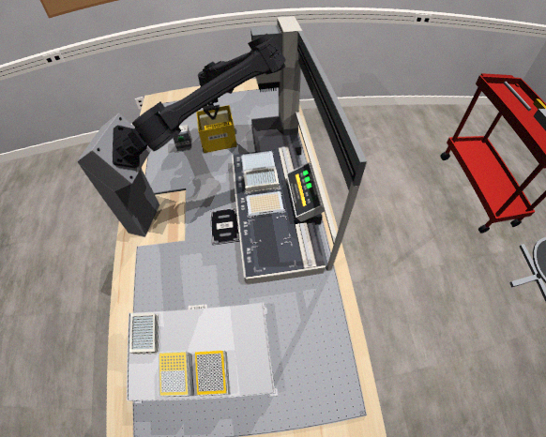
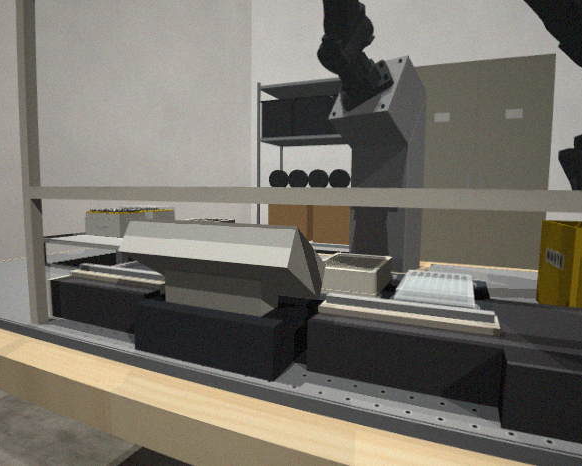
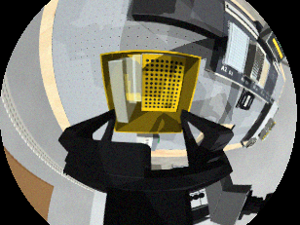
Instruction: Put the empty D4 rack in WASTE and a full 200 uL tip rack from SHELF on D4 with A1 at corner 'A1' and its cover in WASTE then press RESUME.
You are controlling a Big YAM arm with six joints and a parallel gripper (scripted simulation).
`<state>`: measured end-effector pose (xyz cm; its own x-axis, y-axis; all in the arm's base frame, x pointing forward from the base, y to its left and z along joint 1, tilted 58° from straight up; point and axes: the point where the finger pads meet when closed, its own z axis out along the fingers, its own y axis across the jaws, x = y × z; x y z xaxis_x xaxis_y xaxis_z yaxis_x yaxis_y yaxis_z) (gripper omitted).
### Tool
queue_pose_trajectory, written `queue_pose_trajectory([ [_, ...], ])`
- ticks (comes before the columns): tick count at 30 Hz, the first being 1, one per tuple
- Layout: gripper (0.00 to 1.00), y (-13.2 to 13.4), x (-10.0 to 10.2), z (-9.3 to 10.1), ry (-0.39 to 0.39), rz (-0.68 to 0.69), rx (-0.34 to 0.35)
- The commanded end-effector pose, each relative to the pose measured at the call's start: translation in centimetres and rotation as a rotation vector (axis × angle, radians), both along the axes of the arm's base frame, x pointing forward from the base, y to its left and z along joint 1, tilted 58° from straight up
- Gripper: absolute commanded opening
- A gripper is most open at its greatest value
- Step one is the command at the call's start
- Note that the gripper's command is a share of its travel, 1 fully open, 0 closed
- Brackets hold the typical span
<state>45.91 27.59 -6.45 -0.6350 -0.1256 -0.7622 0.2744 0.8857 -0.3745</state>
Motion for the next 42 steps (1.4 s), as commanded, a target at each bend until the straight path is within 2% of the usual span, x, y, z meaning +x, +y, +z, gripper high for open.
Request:
queue_pose_trajectory([
  [1, 1.0, 1.5, -1.0, 1.2, -0.022, 0.011, 0.023],
  [13, 1.0, 2.3, -2.1, 2.2, -0.024, 0.011, 0.027],
  [14, 1.0, 2.1, -2.5, 1.2, -0.009, 0.012, 0.01],
  [17, 1.0, 2.7, -2.5, 2.6, -0.026, 0.011, 0.028],
  [26, 1.0, 3.7, -3.3, 3.7, -0.032, 0.012, 0.037],
  [31, 1.0, 4.0, -3.7, 3.3, -0.025, 0.012, 0.03],
  [33, 1.0, 4.3, -3.8, 4.3, -0.035, 0.012, 0.042],
  [40, 1.0, 4.8, -4.7, 4.9, -0.035, 0.012, 0.043],
  [42, 1.0, 4.8, -5.0, 4.5, -0.028, 0.012, 0.034],
])
